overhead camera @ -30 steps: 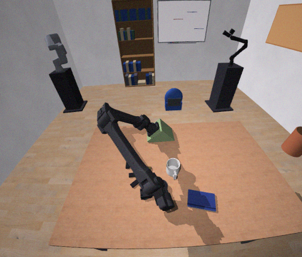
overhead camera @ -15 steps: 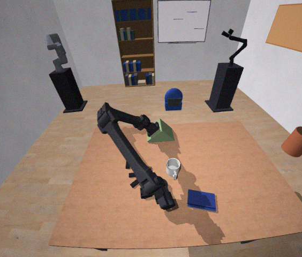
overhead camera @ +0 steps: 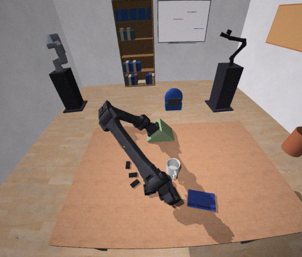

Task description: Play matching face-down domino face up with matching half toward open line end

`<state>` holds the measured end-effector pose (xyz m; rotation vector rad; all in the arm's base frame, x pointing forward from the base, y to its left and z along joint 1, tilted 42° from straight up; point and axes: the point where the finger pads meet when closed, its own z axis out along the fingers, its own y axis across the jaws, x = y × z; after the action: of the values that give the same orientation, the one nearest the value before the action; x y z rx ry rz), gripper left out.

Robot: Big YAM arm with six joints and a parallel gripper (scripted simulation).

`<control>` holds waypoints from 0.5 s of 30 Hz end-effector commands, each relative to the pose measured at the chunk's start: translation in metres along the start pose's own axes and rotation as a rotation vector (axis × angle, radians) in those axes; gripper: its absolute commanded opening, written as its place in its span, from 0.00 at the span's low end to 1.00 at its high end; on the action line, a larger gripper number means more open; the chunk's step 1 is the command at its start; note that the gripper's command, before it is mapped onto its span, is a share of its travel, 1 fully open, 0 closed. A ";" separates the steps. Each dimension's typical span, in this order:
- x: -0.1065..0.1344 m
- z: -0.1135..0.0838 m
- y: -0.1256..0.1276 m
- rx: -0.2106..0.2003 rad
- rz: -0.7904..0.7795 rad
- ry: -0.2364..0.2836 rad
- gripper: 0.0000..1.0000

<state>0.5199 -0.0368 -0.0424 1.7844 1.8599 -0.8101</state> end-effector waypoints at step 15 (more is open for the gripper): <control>-0.009 -0.058 0.011 -0.064 0.052 0.008 0.22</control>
<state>0.5219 -0.0215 -0.0160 1.7972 1.8324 -0.7743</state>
